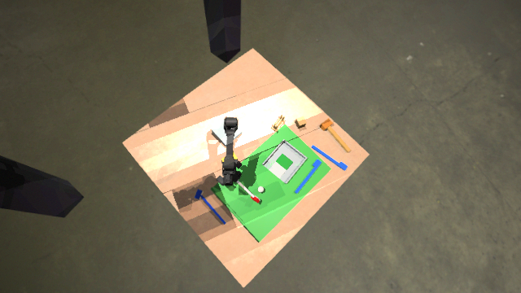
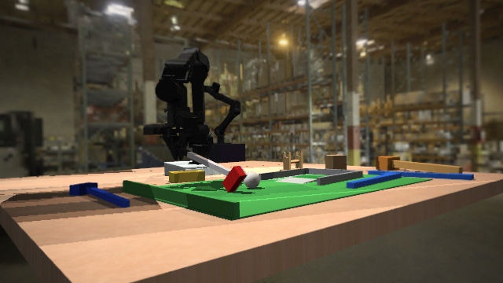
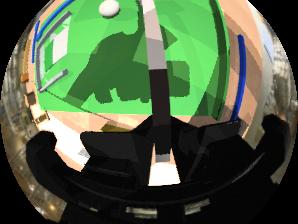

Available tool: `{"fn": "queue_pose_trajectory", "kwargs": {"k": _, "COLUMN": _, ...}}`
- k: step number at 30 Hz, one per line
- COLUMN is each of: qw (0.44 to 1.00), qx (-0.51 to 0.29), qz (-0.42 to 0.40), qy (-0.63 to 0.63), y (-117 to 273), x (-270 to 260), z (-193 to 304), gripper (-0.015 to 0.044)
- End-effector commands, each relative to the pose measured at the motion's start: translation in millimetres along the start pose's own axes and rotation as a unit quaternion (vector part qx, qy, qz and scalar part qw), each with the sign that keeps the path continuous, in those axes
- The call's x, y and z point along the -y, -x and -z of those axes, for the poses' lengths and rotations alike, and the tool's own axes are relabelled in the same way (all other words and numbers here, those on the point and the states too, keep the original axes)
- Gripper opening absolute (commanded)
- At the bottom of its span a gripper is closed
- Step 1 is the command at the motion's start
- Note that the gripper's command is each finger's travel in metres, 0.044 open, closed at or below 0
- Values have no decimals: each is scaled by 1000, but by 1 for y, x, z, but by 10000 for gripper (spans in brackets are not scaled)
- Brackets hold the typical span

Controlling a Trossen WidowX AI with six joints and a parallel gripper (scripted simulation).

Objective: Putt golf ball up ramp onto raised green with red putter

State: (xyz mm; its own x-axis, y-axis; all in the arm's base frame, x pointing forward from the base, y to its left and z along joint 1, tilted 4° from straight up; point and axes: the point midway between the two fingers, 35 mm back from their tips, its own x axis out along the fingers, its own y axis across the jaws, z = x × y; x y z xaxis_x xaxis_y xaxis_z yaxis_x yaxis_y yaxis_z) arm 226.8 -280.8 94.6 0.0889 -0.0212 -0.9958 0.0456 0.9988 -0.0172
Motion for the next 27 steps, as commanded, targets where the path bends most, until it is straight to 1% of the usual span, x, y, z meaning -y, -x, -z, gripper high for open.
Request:
{"fn": "queue_pose_trajectory", "kwargs": {"k": 1, "qw": 1000, "qx": 1, "qz": -1, "qy": 4, "y": 3, "x": -33, "z": -7, "gripper": 0}}
{"fn": "queue_pose_trajectory", "kwargs": {"k": 7, "qw": 1000, "qx": 3, "qz": -4, "qy": 4, "y": 2, "x": -114, "z": -4, "gripper": 0}}
{"fn": "queue_pose_trajectory", "kwargs": {"k": 9, "qw": 1000, "qx": 3, "qz": -4, "qy": 4, "y": 1, "x": -131, "z": -1, "gripper": 0}}
{"fn": "queue_pose_trajectory", "kwargs": {"k": 14, "qw": 1000, "qx": 3, "qz": -4, "qy": 4, "y": 1, "x": -133, "z": 0, "gripper": 0}}
{"fn": "queue_pose_trajectory", "kwargs": {"k": 17, "qw": 1000, "qx": 3, "qz": -4, "qy": 4, "y": 8, "x": -132, "z": -1, "gripper": 0}}
{"fn": "queue_pose_trajectory", "kwargs": {"k": 27, "qw": 1000, "qx": 3, "qz": -4, "qy": 4, "y": 57, "x": -132, "z": 0, "gripper": 0}}
